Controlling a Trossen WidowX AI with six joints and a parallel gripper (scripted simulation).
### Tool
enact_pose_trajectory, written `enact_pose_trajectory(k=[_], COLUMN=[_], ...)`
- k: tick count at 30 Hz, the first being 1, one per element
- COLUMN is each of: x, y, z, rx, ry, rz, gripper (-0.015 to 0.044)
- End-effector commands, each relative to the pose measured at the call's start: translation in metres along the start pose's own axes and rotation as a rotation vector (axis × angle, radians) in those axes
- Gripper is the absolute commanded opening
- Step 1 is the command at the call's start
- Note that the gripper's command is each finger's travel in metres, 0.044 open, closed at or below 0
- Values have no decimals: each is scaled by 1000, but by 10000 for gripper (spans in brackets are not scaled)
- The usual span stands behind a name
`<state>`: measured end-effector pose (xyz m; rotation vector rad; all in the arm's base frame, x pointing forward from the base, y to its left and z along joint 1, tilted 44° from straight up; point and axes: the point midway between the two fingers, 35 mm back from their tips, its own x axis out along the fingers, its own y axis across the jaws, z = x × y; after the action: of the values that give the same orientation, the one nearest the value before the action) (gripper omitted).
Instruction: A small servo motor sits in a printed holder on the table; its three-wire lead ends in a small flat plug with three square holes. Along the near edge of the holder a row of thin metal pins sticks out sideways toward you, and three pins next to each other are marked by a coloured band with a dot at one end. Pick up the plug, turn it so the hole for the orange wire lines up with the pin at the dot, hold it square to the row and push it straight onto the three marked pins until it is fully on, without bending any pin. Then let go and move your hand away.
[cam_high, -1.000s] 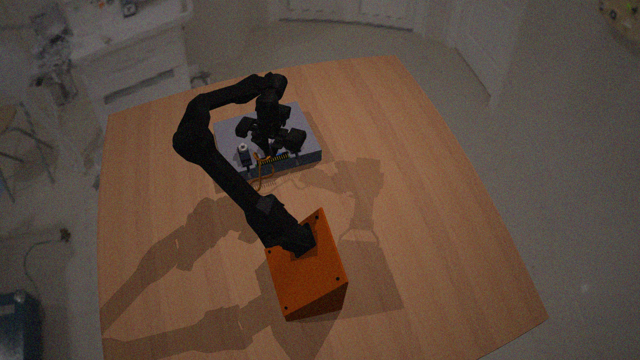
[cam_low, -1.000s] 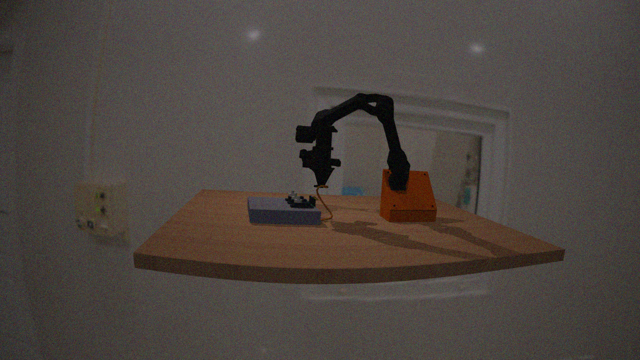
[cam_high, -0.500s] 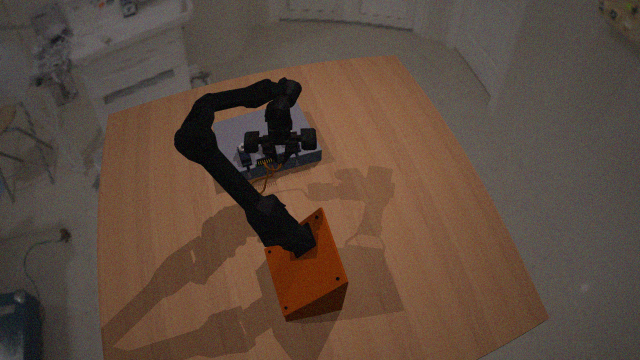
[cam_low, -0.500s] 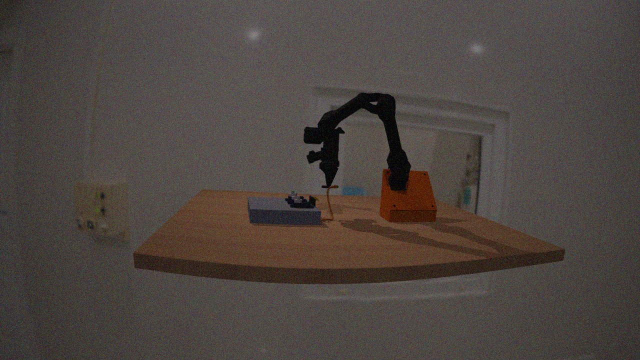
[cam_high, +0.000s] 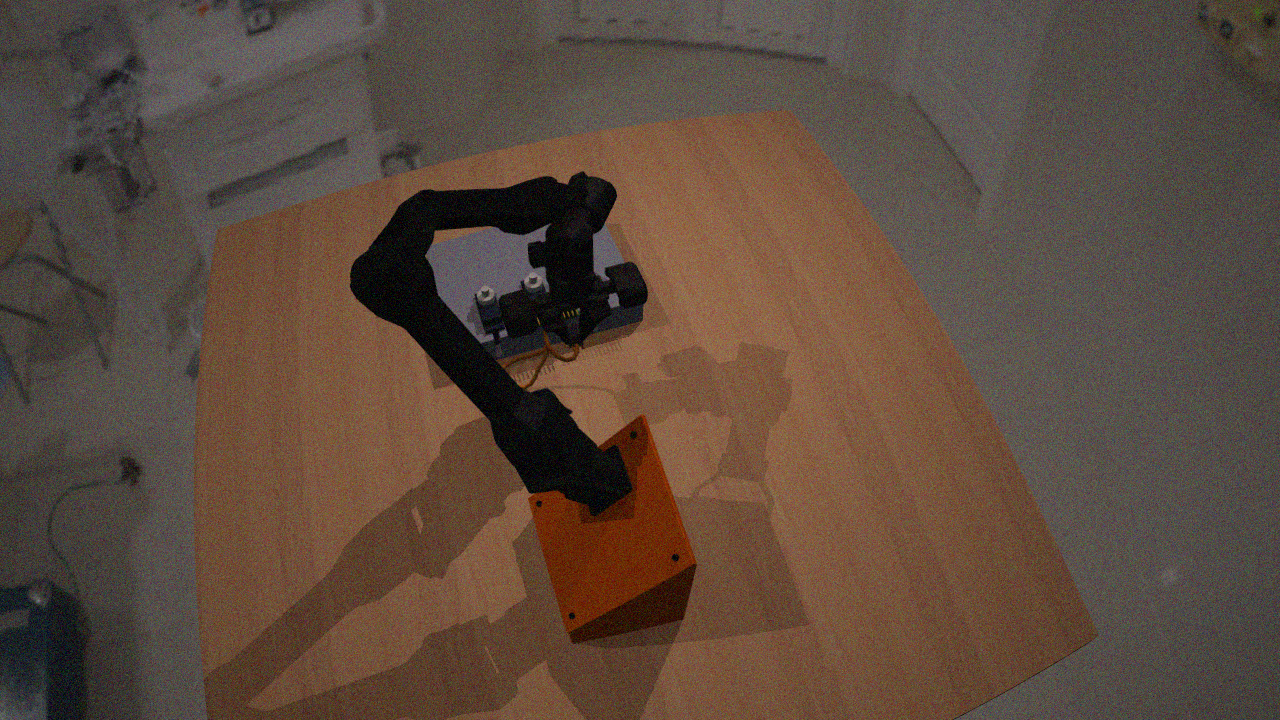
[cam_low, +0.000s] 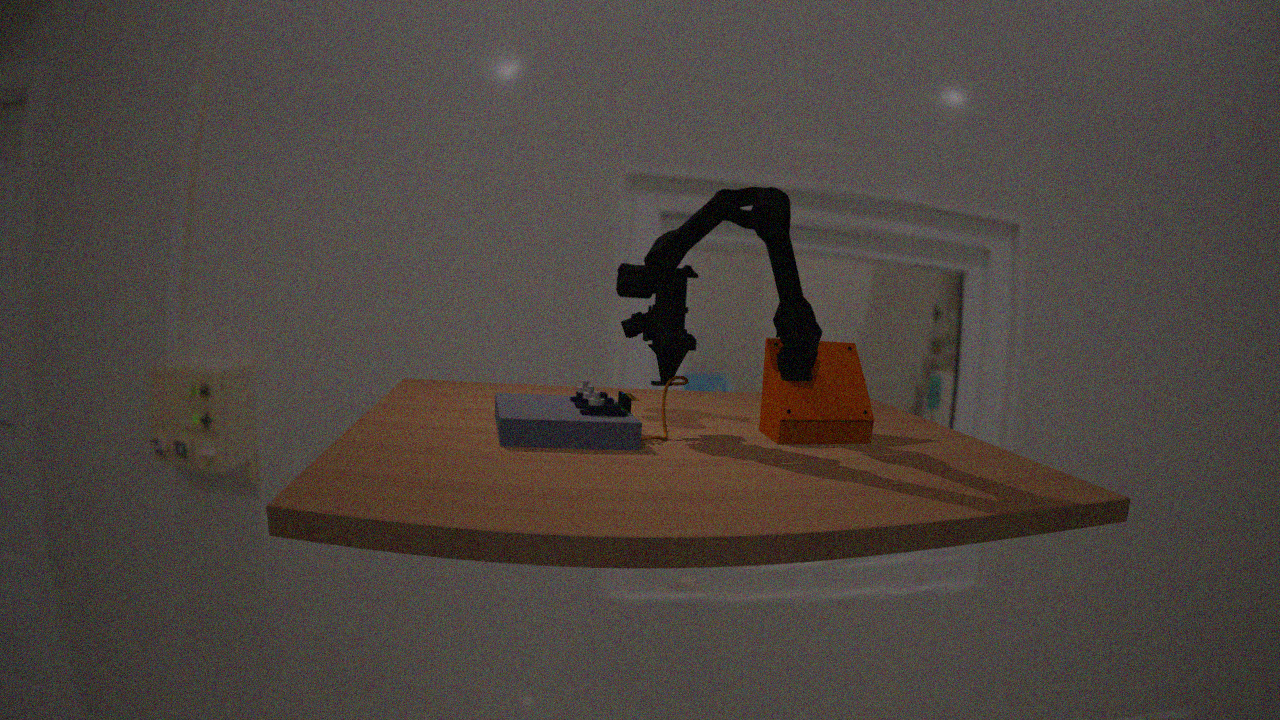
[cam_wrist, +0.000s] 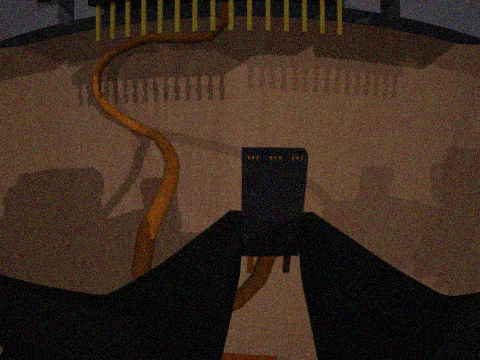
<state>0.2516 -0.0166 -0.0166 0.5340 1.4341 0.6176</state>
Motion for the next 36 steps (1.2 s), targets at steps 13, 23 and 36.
enact_pose_trajectory(k=[13,23,36], x=[23,23,23], y=[3,4,4], z=[21,36,43], rx=[-7,-8,-8], ry=[3,2,2], rz=[9,10,10], gripper=[0,0,0])
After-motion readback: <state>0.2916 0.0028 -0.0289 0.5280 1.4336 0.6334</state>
